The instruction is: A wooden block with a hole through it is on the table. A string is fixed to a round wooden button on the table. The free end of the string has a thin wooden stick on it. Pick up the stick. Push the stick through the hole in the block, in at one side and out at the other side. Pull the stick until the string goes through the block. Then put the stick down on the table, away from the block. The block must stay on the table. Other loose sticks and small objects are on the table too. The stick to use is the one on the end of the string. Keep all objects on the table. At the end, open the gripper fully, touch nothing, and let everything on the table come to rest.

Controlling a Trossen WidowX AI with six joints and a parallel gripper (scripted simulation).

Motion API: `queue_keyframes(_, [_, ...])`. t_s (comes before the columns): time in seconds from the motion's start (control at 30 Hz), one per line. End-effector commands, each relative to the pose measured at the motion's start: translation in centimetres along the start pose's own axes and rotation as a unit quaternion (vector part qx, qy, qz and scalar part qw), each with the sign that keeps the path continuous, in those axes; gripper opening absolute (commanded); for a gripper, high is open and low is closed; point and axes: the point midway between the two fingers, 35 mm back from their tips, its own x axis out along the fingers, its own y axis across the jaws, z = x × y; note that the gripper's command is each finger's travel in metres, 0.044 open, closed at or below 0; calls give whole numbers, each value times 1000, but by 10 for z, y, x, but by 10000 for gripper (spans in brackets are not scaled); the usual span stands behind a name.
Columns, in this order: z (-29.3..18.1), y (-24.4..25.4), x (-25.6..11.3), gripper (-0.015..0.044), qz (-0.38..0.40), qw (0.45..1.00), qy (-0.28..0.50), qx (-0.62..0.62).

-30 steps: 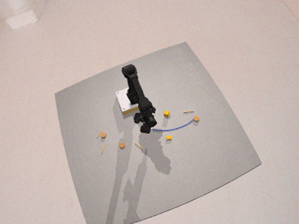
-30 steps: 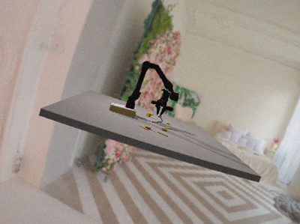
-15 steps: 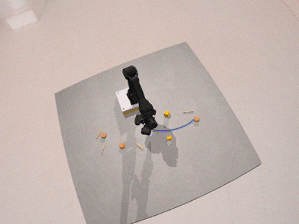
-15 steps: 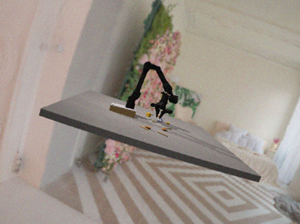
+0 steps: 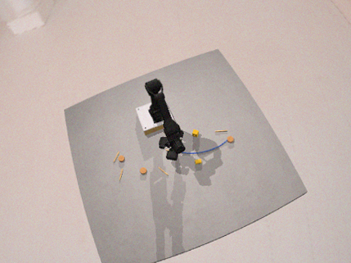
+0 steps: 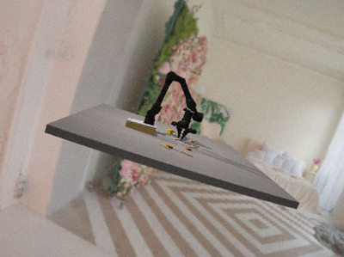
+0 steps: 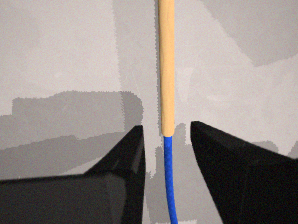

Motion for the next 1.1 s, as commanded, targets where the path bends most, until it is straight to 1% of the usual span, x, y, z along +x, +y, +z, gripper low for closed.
queue_keyframes(0.0, [1, -1, 7, 121, -1, 1000, -2, 2])
queue_keyframes(0.23, [2, -2, 11, 121, -1, 1000, -2, 2])
queue_keyframes(0.37, [1, -2, 10, 16, -2, 1000, -1, 0])
queue_keyframes(0.4, [1, -2, 10, 0, -2, 1000, -1, 0])
queue_keyframes(0.7, [1, -1, 9, 0, -2, 1000, -1, 0])
queue_keyframes(1.07, [0, 0, -5, 0, -2, 1000, -1, 0])
